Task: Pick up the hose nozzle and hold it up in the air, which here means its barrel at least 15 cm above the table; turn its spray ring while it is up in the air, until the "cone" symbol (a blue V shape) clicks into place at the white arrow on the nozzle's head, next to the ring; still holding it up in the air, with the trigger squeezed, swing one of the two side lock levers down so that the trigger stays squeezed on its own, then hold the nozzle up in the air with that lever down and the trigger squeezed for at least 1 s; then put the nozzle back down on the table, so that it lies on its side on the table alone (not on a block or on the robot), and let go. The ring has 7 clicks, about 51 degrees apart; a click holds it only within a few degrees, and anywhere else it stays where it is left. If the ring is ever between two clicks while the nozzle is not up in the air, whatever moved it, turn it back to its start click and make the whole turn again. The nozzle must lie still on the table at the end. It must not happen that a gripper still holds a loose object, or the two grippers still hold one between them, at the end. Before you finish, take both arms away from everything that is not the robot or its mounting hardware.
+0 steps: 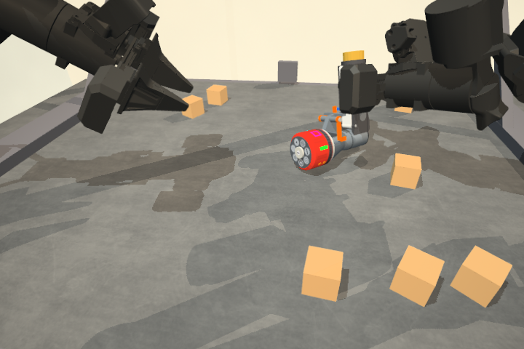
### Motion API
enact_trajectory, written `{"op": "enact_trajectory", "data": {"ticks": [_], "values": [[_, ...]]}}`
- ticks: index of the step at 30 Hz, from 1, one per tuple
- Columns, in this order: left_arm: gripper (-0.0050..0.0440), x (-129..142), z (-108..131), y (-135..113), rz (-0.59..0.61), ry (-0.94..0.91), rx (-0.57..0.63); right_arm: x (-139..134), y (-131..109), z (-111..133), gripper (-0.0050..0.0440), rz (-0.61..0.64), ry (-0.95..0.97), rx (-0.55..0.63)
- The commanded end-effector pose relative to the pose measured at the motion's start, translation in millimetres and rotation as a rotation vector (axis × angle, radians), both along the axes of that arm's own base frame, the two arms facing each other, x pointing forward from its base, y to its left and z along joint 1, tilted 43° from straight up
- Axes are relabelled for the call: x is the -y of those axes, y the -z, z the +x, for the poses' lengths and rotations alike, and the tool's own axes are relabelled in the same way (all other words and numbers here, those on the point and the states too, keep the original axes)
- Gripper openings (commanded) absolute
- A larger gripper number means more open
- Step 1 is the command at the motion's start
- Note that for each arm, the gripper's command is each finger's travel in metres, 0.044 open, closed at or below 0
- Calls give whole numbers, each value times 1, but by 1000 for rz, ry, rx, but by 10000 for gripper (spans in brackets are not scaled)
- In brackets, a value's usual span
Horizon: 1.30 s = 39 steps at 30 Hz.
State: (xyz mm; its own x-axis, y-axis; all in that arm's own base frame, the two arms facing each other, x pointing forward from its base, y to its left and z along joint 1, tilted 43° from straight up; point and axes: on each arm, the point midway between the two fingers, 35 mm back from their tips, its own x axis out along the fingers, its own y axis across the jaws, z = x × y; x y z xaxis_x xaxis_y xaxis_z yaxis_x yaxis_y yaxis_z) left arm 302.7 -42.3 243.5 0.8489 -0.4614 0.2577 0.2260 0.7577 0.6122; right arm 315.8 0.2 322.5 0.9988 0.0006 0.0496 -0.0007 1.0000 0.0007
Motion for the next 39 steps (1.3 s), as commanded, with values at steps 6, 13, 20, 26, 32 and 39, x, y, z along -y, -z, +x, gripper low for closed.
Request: {"op": "enact_trajectory", "data": {"ticks": [6,13,20,26,32,39], "values": [[170,6,6,-8,16,-31,-34,0,-10,-4,179,-4,-1,28],[170,12,14,-13,35,-92,-111,0,-10,-4,179,-4,-1,28],[170,16,20,-17,46,-133,-162,0,-10,-4,179,-4,-1,28],[170,21,26,-20,60,-178,-221,0,-10,-4,179,-4,-1,28],[170,19,24,-17,54,-161,-204,0,-10,-4,179,-4,-1,28],[170,22,29,-21,67,-193,-237,0,-10,-4,179,-4,-1,28]]}}
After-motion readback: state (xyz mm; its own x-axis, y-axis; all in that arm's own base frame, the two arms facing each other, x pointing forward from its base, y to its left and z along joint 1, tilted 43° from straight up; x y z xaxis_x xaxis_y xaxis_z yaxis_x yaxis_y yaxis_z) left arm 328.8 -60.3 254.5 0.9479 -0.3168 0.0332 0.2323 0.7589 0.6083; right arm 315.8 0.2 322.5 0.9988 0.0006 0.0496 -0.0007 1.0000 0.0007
